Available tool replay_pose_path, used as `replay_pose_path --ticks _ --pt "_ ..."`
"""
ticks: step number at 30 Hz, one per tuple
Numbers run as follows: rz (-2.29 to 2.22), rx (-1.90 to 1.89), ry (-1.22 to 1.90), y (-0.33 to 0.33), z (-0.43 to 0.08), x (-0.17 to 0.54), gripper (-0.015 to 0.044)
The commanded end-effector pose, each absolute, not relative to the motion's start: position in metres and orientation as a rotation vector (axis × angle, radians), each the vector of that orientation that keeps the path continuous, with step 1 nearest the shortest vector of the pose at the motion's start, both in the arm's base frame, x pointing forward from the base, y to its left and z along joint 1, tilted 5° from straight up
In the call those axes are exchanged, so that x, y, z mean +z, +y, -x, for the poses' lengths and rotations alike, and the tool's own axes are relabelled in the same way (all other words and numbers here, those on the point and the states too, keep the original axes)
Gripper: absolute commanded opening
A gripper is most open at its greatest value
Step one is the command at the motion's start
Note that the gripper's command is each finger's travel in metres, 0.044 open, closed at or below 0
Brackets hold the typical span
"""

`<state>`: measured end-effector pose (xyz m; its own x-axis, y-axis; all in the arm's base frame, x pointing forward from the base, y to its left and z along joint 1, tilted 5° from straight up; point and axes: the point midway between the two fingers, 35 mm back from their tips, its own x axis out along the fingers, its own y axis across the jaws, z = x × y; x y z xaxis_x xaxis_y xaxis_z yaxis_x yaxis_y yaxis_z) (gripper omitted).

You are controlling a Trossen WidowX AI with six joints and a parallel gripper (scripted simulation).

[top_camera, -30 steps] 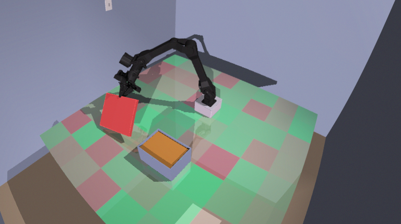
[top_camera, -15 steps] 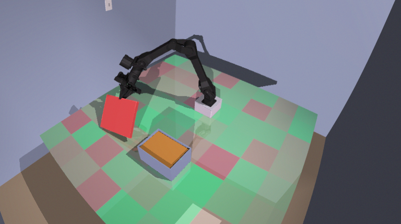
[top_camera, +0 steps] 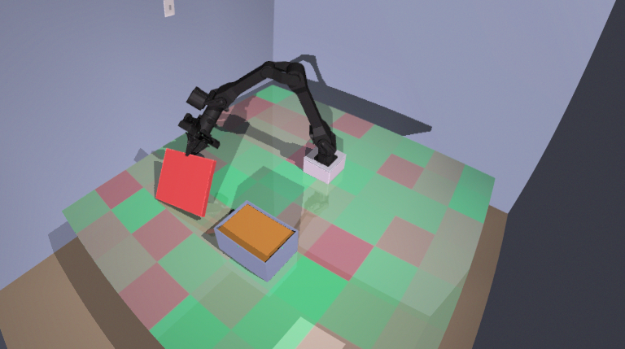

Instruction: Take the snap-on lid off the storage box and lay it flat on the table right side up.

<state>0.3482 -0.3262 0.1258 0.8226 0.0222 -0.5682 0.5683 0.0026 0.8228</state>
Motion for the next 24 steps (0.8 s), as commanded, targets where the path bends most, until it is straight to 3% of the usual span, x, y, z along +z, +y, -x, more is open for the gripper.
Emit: replay_pose_path --ticks 1,24 --pt "-1.529 -0.46 0.494 -0.326 -0.348 0.12 0.0" --pt "-1.53 -0.459 0.494 -0.325 -0.35 0.102 0.0"
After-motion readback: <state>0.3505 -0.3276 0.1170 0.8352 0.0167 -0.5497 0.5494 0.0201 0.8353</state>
